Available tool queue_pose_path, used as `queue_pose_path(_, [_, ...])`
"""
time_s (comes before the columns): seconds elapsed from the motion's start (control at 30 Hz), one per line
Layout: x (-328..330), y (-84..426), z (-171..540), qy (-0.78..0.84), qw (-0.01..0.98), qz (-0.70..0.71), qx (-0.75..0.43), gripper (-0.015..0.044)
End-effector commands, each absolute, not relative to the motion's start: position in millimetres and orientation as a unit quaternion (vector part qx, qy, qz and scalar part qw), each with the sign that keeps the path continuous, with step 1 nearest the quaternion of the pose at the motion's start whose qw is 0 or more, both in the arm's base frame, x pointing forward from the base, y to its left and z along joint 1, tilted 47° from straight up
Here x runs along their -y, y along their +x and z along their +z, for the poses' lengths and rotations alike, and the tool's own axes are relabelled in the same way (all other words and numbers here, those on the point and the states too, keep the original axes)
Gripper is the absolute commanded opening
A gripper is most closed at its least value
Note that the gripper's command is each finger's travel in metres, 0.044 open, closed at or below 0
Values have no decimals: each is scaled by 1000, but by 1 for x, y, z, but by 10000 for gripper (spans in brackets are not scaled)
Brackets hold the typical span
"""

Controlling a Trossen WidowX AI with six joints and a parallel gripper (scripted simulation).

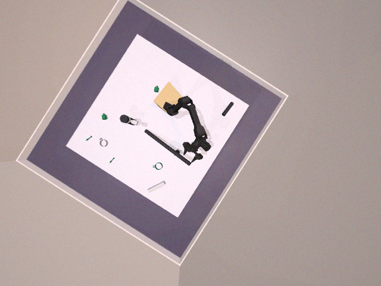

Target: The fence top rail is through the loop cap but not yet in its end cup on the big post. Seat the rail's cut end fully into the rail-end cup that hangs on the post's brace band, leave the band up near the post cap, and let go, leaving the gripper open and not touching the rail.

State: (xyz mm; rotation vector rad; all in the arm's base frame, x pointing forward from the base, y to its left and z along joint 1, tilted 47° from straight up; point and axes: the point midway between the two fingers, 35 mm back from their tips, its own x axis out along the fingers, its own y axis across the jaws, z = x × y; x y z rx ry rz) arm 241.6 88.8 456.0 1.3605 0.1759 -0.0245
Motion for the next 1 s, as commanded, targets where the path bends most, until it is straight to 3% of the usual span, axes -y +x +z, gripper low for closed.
queue_pose_path(0.0, [-75, 285, 397, 452, 873, -58, -174, 440])
queue_pose_path(0.5, [4, 324, 288, 250, 888, -77, -379, 440])
queue_pose_path(0.77, [63, 312, 223, 223, 841, -10, -494, 440])
queue_pose_path(0.97, [98, 291, 193, 251, 818, 71, -513, 440])
